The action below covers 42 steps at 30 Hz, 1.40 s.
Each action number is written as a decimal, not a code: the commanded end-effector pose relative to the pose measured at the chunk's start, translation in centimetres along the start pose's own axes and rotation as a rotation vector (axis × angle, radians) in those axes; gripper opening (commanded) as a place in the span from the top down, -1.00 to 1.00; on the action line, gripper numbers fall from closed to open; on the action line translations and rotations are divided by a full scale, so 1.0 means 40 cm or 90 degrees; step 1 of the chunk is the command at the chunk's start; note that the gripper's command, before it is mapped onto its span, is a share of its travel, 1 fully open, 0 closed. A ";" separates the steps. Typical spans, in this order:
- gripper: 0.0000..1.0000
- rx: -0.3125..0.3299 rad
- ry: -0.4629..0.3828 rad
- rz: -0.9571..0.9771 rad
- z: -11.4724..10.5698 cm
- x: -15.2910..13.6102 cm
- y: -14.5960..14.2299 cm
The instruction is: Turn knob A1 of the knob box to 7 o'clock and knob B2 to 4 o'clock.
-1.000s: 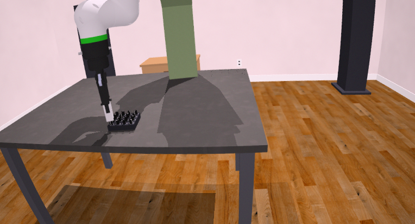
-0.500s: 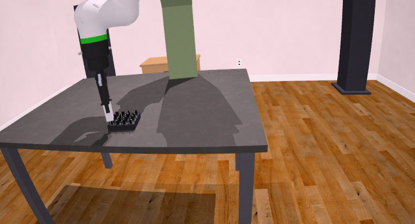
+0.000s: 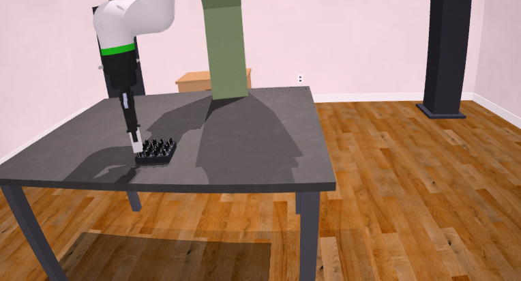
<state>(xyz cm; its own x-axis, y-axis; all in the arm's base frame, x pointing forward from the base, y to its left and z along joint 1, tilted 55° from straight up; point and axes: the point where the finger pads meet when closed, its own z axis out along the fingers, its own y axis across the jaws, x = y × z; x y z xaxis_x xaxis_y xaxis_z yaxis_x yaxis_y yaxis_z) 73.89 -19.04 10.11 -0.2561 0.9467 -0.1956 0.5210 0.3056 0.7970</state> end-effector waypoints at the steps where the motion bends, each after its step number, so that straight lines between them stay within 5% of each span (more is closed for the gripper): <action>1: 0.77 0.000 0.000 0.000 0.001 0.000 0.000; 42: 0.77 0.000 0.000 0.000 0.032 0.000 0.000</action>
<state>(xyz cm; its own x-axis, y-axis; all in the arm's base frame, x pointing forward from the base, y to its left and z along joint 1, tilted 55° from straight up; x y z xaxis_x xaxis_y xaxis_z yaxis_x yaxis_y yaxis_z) 74.93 -18.90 9.37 -0.2561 0.9467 -0.1956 0.5210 0.3056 0.7970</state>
